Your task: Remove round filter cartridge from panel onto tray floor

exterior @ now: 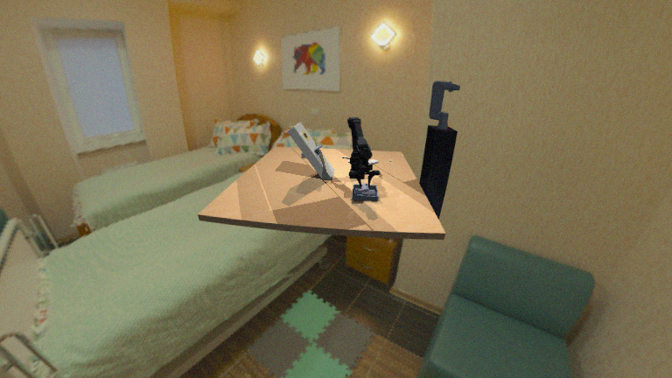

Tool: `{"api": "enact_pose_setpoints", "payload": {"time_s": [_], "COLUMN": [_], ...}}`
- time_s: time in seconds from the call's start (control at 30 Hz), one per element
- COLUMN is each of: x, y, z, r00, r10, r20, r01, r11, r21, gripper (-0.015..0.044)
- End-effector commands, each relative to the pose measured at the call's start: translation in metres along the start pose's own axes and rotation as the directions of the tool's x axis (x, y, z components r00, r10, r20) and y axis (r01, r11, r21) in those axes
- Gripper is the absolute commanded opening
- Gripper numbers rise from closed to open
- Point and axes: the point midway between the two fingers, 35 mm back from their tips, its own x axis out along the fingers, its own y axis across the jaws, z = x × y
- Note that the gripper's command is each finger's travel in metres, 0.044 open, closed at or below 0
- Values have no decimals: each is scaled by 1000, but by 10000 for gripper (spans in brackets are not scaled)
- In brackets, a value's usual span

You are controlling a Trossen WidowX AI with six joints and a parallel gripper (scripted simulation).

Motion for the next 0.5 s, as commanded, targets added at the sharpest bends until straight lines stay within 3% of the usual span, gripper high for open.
{"api": "enact_pose_setpoints", "payload": {"time_s": [0.0,0.4,0.47], "x": [-1,-1,-1], "y": [0,0,0], "z": [2,2,2], "r00": [1000,1000,1000], "r10": [0,0,0], "r20": [6,6,6], "r01": [0,0,0], "r11": [1000,1000,1000], "r21": [0,0,0], "gripper": [105,420,440]}}
